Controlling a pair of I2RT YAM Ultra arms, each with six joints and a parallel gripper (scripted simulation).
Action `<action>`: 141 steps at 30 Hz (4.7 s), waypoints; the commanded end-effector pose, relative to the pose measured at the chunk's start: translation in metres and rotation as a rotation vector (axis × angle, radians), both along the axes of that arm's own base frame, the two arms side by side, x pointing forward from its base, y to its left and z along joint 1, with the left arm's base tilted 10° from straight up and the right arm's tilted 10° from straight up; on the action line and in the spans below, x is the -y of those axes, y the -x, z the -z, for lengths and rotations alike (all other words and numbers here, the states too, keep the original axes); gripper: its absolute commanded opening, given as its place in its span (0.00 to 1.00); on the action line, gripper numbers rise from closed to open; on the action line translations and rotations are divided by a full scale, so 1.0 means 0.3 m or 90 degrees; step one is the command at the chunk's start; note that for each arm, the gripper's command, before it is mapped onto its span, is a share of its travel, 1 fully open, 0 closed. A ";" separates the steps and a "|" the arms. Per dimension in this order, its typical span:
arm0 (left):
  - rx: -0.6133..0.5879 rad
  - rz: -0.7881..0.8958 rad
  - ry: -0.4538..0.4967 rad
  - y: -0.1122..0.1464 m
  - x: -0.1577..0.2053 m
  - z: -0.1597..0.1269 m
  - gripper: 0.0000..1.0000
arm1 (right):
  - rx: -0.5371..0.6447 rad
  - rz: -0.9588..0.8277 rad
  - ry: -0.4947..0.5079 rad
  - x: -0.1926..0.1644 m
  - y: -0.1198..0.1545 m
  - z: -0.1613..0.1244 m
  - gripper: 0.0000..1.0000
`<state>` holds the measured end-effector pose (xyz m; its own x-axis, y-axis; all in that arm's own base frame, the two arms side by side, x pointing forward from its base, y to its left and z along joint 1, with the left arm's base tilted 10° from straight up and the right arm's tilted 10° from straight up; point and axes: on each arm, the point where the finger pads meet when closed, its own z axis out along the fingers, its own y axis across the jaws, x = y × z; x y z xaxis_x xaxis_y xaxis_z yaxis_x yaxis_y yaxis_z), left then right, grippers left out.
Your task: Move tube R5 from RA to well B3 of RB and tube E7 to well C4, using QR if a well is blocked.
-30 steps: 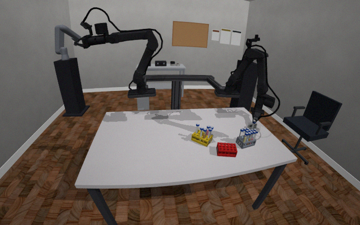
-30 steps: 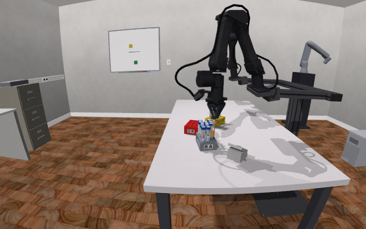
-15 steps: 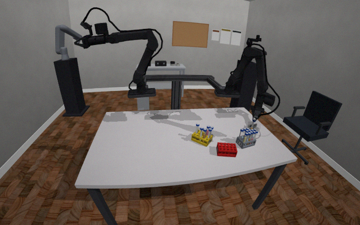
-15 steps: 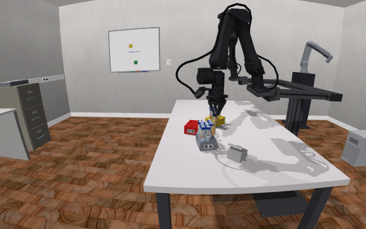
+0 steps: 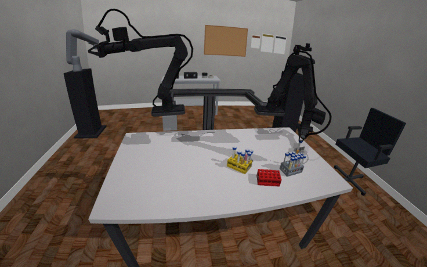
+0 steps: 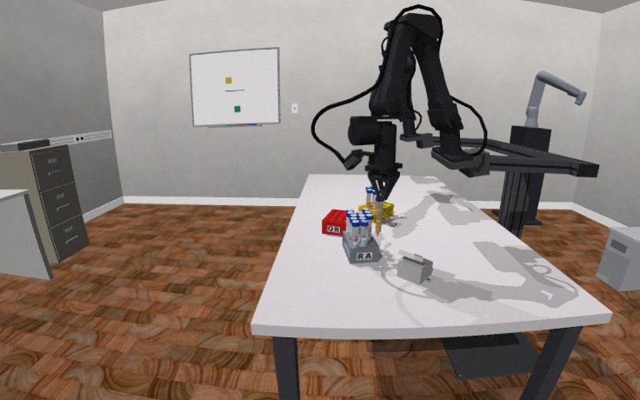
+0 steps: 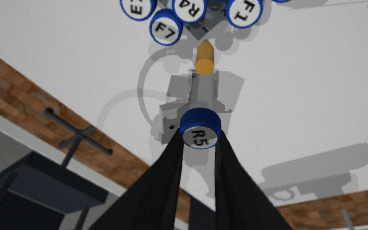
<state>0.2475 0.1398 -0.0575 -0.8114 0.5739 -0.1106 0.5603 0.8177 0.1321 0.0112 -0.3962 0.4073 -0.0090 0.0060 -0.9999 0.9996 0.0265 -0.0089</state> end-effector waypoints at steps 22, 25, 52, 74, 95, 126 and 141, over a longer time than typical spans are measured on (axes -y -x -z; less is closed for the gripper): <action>0.012 0.004 -0.006 0.063 0.077 0.006 0.00 | 0.006 0.014 0.032 -0.039 0.028 -0.083 0.00; 0.010 0.003 -0.005 0.058 0.110 0.007 0.00 | 0.006 0.014 0.032 -0.039 0.028 -0.083 0.00; 0.009 0.003 -0.003 -0.035 0.351 0.002 0.00 | 0.006 0.014 0.032 -0.039 0.028 -0.083 0.00; 0.005 0.004 -0.003 -0.085 0.571 0.007 0.00 | 0.006 0.014 0.032 -0.039 0.028 -0.083 0.00; 0.020 -0.064 0.014 -0.141 0.742 -0.011 0.00 | 0.006 0.014 0.032 -0.039 0.028 -0.083 0.00; 0.034 -0.396 0.075 -0.036 0.802 0.017 0.00 | 0.006 0.014 0.032 -0.039 0.028 -0.083 0.00; 0.033 -0.396 0.076 0.072 0.895 0.040 0.00 | 0.006 0.014 0.032 -0.039 0.028 -0.083 0.00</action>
<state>0.2304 -0.1232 -0.0723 -0.9860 -0.0016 -0.1665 -0.0084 0.9992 0.0401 0.0112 -0.3962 0.4073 -0.0090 0.0060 -0.9999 0.9996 0.0265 -0.0089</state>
